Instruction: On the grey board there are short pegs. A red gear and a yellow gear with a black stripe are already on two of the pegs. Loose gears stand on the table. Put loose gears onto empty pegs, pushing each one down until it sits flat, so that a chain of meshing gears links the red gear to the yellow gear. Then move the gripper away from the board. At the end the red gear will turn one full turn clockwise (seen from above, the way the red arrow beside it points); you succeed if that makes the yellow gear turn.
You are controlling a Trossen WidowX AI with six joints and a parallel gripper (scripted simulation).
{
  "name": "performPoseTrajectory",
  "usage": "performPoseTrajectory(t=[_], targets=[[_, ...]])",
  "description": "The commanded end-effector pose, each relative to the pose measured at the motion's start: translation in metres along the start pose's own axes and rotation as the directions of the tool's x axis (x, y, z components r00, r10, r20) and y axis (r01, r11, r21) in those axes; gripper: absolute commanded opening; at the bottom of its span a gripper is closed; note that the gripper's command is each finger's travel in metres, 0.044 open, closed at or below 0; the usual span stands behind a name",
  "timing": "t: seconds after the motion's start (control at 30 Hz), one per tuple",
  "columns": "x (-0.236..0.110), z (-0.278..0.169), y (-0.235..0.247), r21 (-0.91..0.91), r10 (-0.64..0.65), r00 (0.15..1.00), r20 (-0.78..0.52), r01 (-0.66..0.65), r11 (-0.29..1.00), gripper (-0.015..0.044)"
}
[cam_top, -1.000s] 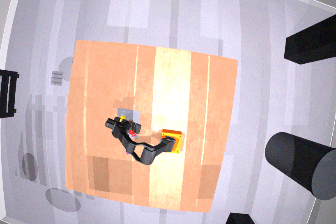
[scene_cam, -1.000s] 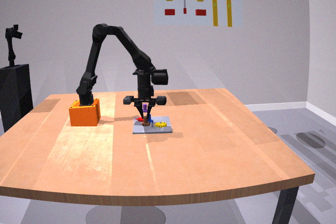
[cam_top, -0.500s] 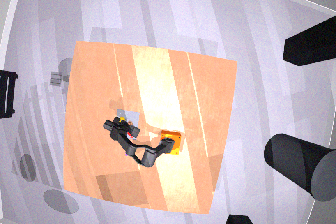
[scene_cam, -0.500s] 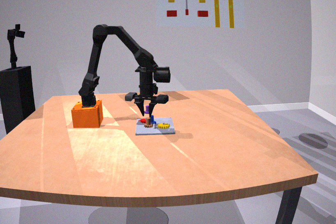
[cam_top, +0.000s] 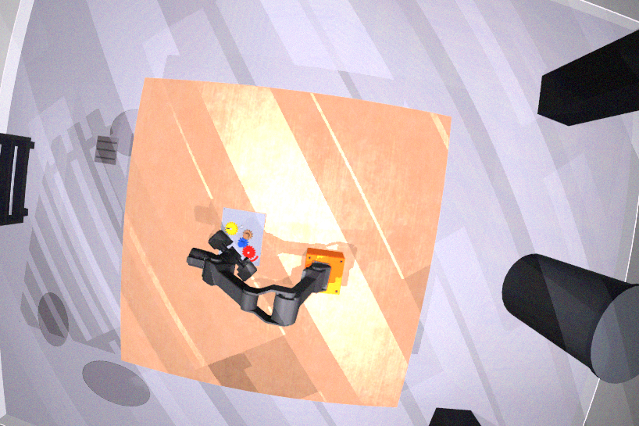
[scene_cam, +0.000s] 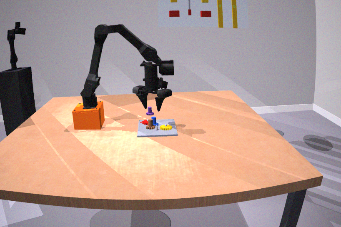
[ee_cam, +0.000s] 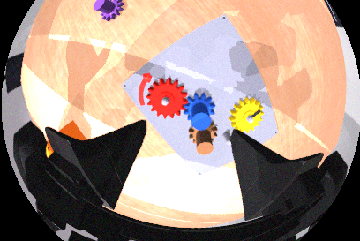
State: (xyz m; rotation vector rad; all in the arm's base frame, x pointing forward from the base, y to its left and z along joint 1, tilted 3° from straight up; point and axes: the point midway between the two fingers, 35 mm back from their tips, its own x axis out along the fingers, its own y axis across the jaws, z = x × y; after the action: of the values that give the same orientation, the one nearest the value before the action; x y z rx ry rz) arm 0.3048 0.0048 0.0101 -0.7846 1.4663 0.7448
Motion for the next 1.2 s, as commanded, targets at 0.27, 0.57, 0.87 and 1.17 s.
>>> performPoseTrajectory(t=[0.27,0.57,0.87,1.17], targets=[[-0.002,0.091,0.072,0.692,0.004,1.0,0.015,-0.013,0.722,0.044],[-0.002,0.123,0.114,0.894,0.01,1.0,0.017,-0.019,0.447,0.044],[-0.003,0.136,0.132,0.949,0.012,1.0,0.017,-0.02,0.315,0.044],[-0.003,0.136,0.132,0.949,0.012,1.0,0.017,-0.02,0.315,0.044]])
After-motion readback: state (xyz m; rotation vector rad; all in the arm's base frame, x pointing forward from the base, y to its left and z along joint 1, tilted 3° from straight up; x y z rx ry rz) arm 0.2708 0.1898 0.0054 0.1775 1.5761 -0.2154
